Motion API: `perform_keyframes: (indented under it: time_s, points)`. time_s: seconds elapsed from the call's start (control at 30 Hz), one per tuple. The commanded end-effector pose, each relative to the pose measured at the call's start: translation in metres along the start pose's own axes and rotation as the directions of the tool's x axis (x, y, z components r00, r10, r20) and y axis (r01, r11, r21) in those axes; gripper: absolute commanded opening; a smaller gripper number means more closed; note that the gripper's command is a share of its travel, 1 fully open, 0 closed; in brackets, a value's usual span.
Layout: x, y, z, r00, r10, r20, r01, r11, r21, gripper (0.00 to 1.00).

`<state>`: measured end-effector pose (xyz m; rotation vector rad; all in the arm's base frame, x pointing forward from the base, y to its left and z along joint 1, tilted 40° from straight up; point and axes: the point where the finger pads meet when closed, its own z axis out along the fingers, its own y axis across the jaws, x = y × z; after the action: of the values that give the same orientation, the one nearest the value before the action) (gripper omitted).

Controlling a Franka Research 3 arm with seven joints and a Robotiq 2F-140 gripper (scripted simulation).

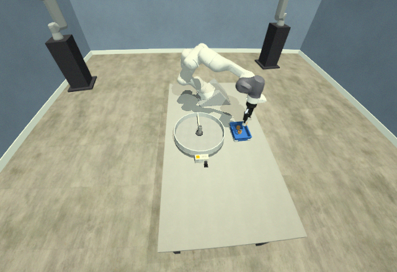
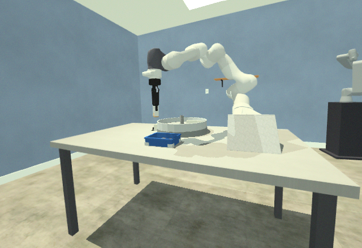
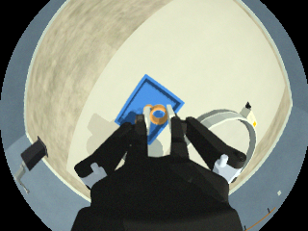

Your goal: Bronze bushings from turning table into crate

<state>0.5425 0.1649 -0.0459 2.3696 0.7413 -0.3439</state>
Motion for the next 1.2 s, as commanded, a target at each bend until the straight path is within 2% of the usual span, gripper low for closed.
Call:
perform_keyframes:
  time_s: [0.0, 1.17]
  points:
    - [0.0030, -0.0033, 0.0005, 1.000, -0.011, 0.017, 0.011, 1.000, 0.003, 0.00]
    - [0.0064, -0.0046, 0.0005, 1.000, -0.011, 0.017, 0.011, 1.000, 0.003, 0.00]
